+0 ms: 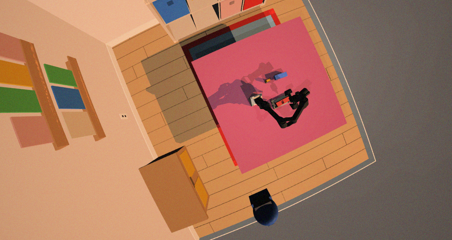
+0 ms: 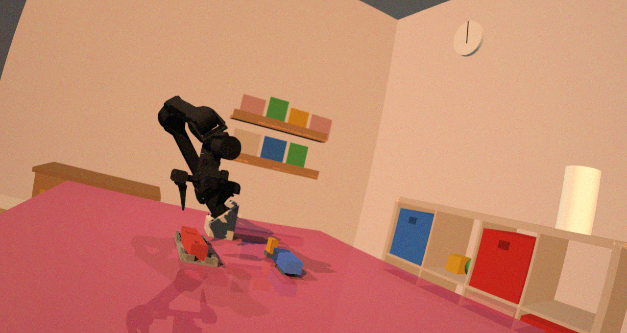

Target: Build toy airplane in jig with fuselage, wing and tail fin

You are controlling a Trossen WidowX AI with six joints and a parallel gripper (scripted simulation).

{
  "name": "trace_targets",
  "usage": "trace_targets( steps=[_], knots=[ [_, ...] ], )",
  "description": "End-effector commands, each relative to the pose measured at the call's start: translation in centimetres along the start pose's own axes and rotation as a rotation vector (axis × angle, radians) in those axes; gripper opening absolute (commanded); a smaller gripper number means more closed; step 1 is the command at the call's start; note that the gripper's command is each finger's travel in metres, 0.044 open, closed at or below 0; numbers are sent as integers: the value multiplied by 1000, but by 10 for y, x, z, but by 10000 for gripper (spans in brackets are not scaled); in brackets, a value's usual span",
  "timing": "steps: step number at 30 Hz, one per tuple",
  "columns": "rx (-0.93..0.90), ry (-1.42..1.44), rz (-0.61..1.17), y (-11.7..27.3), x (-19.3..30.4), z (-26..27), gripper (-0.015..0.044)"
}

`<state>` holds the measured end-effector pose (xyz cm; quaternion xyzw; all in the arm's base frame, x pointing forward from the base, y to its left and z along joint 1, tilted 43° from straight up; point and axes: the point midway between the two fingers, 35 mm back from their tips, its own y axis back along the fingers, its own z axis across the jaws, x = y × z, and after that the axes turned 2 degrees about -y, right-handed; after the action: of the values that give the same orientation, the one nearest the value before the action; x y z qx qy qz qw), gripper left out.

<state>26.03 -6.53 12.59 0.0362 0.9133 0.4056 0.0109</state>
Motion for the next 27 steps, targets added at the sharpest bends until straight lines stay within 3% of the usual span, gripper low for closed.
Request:
trace_targets(
  steps=[1, 17, 27],
  knots=[
    [2, -3, -3, 27, 0, 1, 440],
    [-1, -132, -4, 23, -9, 9, 440],
    [-13, -104, -13, 23, -65, 137, 440]
  ],
)
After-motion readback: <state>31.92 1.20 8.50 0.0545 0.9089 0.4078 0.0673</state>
